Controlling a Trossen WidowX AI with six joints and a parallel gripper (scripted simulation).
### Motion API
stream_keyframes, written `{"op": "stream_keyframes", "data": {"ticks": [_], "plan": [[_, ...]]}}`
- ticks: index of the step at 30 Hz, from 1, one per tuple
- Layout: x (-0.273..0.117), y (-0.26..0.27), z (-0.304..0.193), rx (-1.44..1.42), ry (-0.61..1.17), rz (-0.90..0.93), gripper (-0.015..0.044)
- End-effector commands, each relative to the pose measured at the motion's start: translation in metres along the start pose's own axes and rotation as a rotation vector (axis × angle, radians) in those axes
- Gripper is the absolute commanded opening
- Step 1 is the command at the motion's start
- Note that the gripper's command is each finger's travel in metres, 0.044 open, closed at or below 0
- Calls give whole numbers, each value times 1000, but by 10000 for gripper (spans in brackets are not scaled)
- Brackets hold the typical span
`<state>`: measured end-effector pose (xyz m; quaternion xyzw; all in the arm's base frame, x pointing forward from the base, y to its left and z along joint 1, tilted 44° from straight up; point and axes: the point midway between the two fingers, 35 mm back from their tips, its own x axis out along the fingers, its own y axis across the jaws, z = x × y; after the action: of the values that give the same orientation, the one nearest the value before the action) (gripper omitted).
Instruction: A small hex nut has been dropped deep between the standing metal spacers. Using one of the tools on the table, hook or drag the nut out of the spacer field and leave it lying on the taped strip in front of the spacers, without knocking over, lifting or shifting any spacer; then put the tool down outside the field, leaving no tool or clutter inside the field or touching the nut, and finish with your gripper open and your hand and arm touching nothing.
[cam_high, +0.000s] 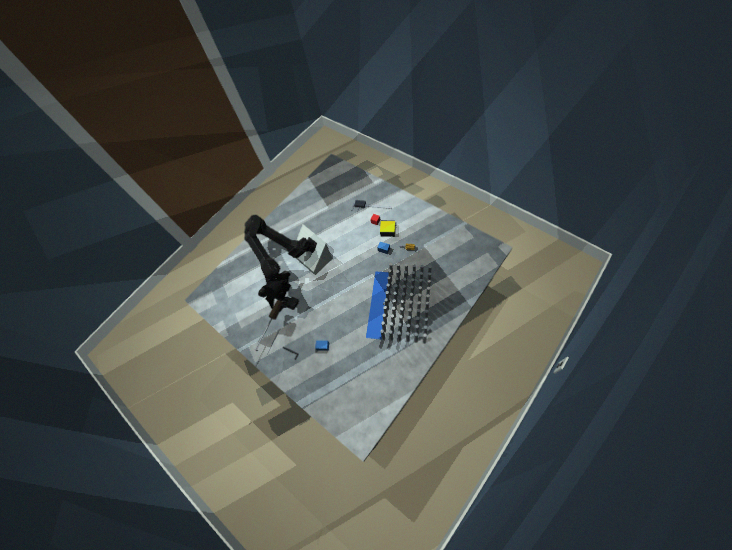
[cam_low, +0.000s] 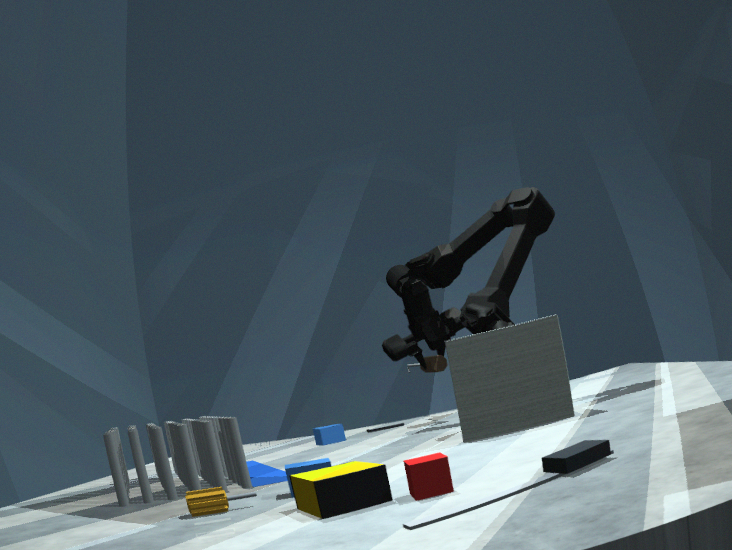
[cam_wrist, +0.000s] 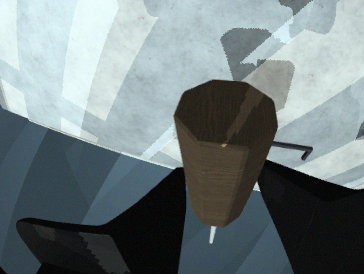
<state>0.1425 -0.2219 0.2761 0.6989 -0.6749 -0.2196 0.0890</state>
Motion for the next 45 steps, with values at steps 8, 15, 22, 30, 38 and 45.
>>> {"op": "stream_keyframes", "data": {"ticks": [8, 15, 22, 30, 38, 45], "plan": [[7, -4, 3, -7, -4, -3, 0], [11, -6, 5, -9, -7, -2, 0], [16, -7, 8, -10, -10, -2, 0], [21, -9, 10, -12, -13, -2, 0], [26, -11, 13, -14, -16, -1, 0], [30, -12, 16, -16, -19, -1, 0]]}}
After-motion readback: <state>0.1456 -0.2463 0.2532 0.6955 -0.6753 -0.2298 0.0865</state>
